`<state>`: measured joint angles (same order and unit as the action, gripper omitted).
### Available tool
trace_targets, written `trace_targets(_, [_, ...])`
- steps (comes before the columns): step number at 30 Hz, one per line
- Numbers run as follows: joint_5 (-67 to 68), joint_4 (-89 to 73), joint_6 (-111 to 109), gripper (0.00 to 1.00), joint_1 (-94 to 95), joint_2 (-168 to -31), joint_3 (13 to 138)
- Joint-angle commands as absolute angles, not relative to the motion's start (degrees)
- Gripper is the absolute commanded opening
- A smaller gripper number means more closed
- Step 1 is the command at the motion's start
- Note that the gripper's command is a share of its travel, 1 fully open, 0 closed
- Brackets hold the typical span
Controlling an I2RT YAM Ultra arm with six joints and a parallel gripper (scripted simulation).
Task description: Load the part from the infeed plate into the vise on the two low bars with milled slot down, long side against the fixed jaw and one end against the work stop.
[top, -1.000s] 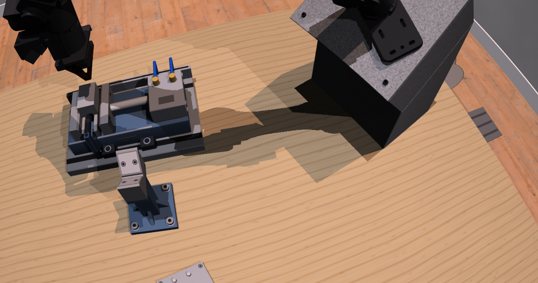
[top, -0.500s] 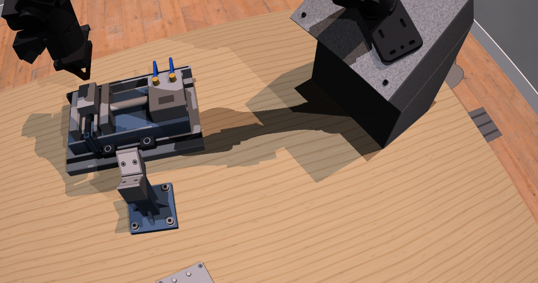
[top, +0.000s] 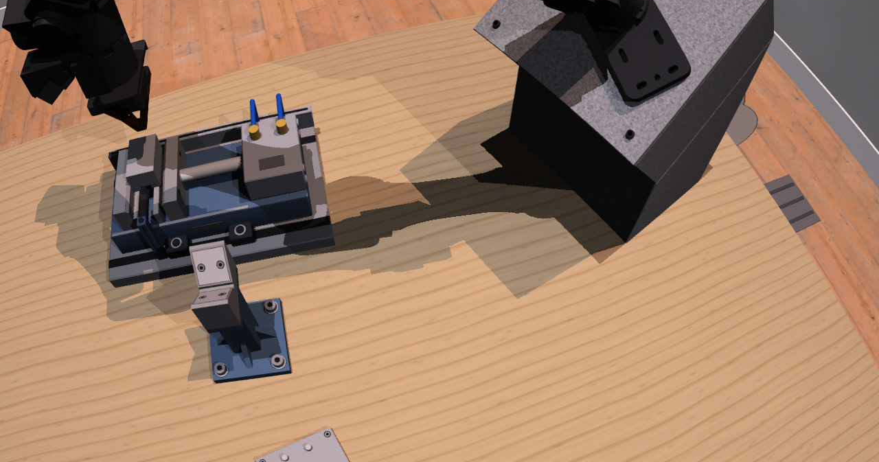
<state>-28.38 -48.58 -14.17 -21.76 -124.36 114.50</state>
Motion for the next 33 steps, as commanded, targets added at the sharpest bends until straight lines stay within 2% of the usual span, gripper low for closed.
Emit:
trace_targets(1, [-28.3, -48.7, -14.2, 0.0, -22.8, -124.1, 116.2])
trace_targets(33, [-28.4, -47.8, -14.3, 0.0, -22.9, -123.2, 115.6])
